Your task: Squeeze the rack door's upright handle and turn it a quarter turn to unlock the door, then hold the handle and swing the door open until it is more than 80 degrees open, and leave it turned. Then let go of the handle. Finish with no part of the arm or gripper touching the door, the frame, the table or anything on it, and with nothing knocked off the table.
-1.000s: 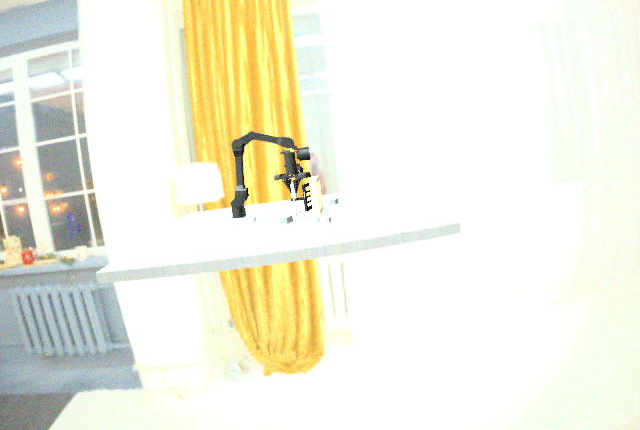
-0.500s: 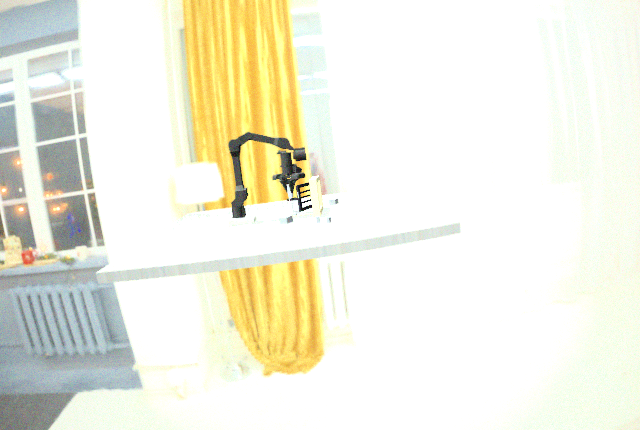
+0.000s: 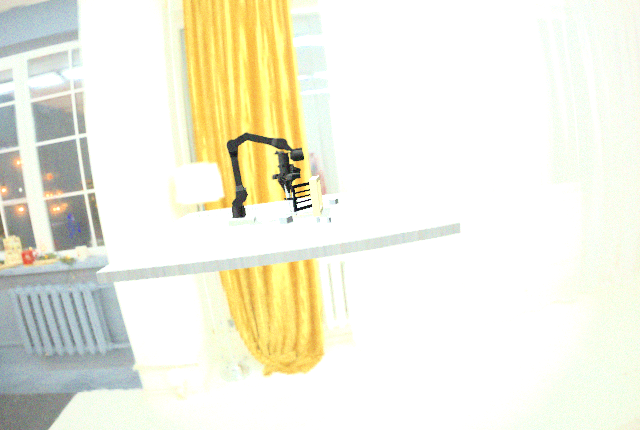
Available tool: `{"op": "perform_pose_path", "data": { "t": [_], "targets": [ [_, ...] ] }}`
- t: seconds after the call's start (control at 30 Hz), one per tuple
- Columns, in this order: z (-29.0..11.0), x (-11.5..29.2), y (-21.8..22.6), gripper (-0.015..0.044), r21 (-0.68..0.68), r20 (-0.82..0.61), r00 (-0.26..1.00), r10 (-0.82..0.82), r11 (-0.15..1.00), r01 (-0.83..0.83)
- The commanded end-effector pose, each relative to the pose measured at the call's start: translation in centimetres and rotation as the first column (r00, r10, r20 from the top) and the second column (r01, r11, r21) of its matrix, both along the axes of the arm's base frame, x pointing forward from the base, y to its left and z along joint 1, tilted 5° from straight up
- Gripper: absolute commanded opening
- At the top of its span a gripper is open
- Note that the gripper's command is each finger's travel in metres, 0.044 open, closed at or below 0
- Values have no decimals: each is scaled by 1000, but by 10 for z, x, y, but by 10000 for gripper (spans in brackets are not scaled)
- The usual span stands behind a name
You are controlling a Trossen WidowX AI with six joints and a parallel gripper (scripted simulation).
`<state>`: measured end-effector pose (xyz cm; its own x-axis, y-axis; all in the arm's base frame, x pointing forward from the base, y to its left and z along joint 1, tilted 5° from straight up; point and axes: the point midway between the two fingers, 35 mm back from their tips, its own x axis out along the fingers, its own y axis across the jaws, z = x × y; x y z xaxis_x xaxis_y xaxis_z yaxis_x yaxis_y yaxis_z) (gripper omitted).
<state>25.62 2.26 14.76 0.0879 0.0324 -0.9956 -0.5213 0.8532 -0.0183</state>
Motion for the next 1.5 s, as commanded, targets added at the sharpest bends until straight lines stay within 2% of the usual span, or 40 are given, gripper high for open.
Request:
{"op": "perform_pose_path", "data": {
  "t": [0.0,0.73,1.47],
  "targets": [
    [0,-1,6,13,0,10,997,-72,997,72],
    [1,-6,46,13,29,-4,937,-350,936,350],
    [3,1,90,13,55,-29,789,-614,787,614]
  ]
}}
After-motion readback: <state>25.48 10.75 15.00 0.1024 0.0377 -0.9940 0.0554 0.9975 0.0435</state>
